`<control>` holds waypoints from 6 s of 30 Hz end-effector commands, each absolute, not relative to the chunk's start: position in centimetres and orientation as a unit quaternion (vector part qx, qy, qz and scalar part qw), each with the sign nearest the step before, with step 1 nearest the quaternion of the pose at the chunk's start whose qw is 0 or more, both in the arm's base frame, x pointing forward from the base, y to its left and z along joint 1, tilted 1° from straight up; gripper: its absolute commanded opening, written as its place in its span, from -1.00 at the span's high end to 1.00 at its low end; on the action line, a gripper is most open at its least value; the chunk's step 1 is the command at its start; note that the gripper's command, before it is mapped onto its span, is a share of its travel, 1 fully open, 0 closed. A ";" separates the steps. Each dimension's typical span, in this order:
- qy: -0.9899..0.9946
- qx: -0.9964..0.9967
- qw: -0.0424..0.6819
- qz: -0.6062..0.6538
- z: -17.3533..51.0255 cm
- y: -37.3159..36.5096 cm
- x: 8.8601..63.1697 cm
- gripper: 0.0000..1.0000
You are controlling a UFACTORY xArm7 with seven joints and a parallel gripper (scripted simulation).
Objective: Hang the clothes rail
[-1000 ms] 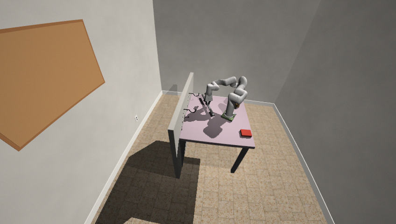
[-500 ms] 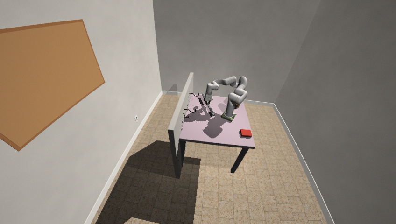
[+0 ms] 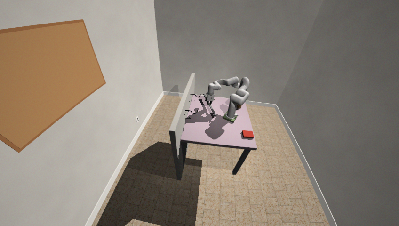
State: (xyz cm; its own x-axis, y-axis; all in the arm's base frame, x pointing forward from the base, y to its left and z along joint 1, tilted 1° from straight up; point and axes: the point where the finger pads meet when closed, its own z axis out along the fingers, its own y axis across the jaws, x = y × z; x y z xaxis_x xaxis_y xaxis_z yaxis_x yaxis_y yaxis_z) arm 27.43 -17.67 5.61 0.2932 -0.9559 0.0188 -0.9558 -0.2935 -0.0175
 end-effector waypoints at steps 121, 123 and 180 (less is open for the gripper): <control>0.595 -0.804 0.002 -0.014 20.2 -17.5 27.2 1.00; 0.595 -0.804 0.002 -0.014 20.6 -17.5 27.2 1.00; 0.594 -0.804 0.002 -0.014 26.9 -16.5 27.4 1.00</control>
State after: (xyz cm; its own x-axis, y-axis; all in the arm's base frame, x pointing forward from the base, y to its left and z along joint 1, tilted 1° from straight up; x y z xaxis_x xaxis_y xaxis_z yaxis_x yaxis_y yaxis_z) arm 27.07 -17.09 26.79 0.2925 -0.9561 0.0183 -0.9560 -0.2928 -0.0175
